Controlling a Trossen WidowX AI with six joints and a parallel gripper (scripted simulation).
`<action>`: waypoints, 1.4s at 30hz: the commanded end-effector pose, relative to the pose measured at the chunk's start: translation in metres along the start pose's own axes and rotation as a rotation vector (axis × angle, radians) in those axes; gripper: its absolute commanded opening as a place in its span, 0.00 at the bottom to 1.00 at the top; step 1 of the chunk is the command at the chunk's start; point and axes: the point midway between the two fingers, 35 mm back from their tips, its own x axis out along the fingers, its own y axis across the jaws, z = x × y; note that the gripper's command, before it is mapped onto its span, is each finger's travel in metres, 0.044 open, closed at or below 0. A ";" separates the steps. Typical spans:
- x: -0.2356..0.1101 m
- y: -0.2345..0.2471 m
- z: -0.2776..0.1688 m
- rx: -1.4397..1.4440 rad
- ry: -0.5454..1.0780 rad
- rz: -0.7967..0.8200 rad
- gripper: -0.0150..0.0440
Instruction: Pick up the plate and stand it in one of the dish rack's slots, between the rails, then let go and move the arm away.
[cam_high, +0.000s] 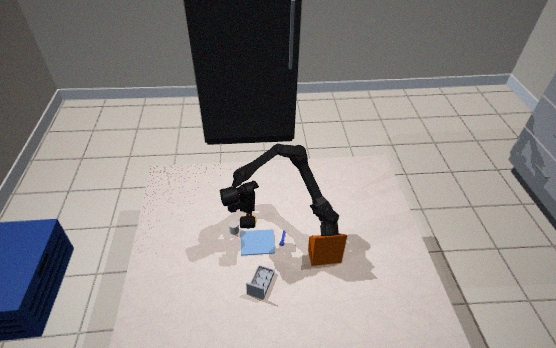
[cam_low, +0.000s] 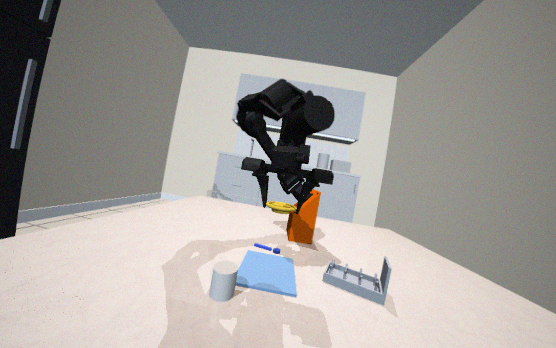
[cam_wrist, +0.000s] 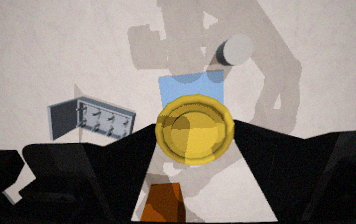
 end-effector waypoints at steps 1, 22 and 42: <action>-0.019 0.001 0.000 0.006 0.000 -0.001 0.25; -0.023 0.111 -0.092 0.385 0.002 -0.002 0.25; 0.018 0.122 -0.103 0.106 0.212 0.191 0.25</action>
